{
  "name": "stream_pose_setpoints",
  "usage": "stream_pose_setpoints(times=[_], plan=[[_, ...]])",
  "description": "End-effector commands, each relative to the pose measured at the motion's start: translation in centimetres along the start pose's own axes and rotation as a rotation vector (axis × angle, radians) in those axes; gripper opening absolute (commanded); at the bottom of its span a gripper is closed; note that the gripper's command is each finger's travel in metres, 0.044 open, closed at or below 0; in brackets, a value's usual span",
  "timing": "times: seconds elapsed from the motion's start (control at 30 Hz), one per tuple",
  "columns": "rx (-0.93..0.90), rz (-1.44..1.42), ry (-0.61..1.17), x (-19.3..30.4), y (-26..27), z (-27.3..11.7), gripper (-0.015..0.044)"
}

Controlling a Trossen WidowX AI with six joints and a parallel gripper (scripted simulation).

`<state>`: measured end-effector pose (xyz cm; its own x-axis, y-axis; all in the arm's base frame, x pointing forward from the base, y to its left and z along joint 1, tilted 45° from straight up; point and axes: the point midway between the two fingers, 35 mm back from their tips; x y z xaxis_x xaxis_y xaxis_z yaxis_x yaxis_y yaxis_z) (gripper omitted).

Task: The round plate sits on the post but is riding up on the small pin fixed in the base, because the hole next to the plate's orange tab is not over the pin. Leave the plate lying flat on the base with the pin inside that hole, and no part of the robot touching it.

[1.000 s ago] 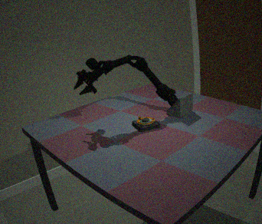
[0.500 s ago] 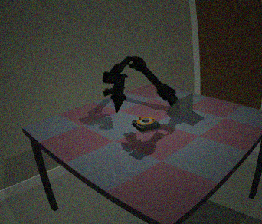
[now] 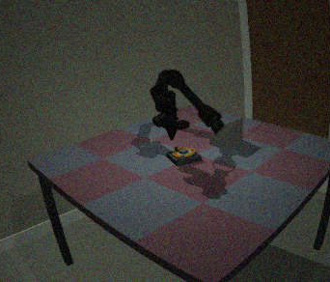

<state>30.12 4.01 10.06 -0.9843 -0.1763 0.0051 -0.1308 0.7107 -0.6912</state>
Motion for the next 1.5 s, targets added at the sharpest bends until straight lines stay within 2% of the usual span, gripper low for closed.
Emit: stream_pose_setpoints(times=[0.0,0.4,1.47], plan=[[0.01,-0.02,0.011,0.4,0.0,0.3,0.0],[0.012,-0.019,0.01,0.6,-0.2,4.9,0.0],[0.012,-0.02,0.011,2.8,-0.5,5.1,0.0]])
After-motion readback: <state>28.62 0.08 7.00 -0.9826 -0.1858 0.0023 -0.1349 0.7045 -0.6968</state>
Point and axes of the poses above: the point midway between the two fingers, 35 mm back from their tips, its own z axis out along the fingers, its own y axis across the jaws, x = y × z, and after that the axes turned 6 degrees about -z, right-handed
